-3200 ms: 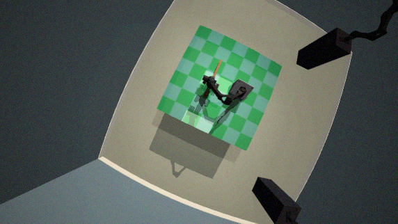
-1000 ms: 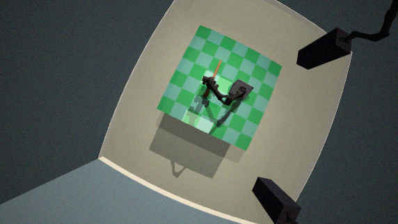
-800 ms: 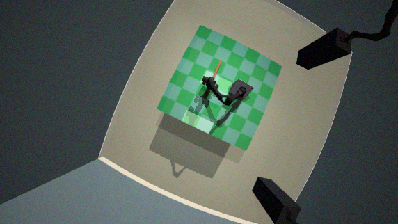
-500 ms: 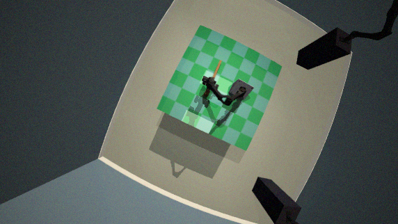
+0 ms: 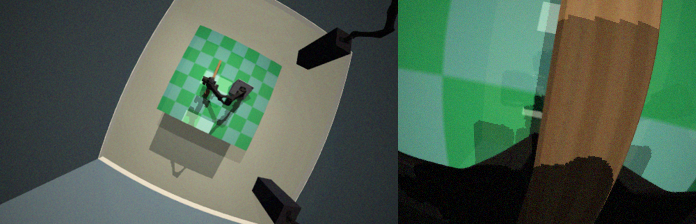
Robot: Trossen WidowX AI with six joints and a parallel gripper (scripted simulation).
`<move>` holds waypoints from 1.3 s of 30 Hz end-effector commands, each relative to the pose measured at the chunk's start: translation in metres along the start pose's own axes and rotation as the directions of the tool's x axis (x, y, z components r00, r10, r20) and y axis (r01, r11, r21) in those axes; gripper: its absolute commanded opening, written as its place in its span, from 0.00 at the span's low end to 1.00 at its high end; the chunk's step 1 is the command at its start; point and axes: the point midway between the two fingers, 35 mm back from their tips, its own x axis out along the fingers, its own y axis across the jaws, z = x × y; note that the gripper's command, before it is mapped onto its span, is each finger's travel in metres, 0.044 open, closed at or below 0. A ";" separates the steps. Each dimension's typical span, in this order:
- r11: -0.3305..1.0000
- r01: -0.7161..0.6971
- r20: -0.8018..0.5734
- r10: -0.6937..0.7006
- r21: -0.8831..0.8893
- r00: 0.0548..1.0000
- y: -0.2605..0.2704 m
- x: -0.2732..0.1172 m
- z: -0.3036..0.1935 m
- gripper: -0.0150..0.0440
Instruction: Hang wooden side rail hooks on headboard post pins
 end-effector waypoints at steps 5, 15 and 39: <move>1.000 -0.010 -0.002 0.010 0.002 1.000 0.002 -0.004 -0.002 0.25; 1.000 -0.010 -0.002 0.010 0.002 1.000 0.003 -0.005 -0.003 0.25; 1.000 -0.010 -0.002 0.010 0.002 1.000 0.004 -0.002 -0.004 0.25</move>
